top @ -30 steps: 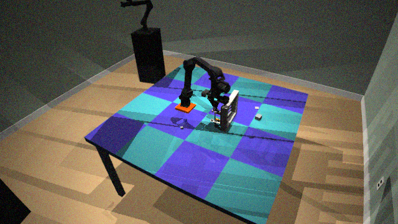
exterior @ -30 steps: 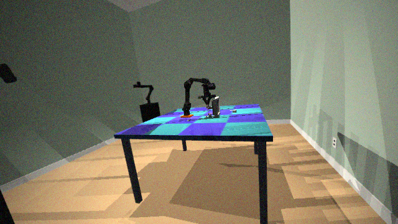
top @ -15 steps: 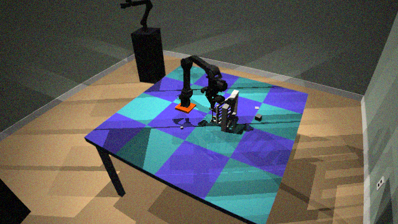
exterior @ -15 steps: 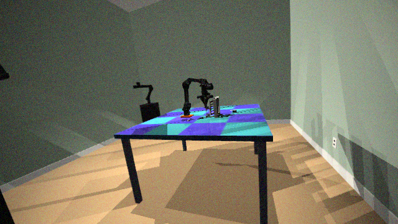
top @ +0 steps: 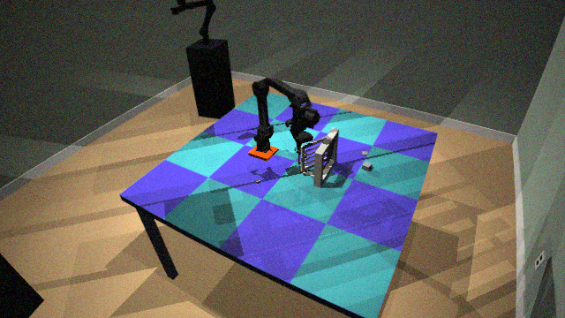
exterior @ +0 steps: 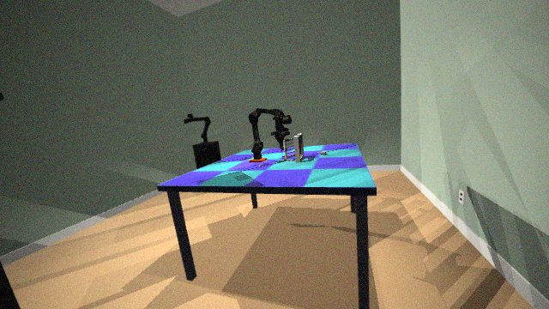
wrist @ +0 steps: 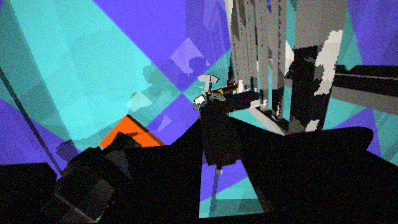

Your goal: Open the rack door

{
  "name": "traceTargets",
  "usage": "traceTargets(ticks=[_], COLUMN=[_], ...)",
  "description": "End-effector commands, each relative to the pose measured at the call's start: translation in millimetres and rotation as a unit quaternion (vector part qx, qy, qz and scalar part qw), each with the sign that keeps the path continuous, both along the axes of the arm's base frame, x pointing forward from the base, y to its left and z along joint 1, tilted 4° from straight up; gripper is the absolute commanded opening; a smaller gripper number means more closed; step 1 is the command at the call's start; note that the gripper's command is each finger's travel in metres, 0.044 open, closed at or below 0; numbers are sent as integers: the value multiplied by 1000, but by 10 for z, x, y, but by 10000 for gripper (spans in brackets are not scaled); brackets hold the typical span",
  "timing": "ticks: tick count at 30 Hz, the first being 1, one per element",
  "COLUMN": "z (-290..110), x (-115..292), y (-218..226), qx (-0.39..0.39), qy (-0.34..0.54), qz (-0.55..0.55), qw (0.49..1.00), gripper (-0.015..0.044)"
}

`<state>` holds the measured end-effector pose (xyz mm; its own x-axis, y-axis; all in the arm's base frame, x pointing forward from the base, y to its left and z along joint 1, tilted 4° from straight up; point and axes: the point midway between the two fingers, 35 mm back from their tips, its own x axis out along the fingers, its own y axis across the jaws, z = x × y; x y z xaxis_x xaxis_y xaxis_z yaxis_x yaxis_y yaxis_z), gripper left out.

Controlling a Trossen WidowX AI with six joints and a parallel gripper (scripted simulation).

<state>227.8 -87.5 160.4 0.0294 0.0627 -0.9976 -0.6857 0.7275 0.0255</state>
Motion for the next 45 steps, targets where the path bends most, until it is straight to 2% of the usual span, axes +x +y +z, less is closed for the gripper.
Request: traceTargets(ticks=[1,45], z=[3,51], x=[-34,-227], y=[72,921], qx=[2,15], qy=[-2,18], qz=[-38,-311], qw=[999,950], gripper=[18,18])
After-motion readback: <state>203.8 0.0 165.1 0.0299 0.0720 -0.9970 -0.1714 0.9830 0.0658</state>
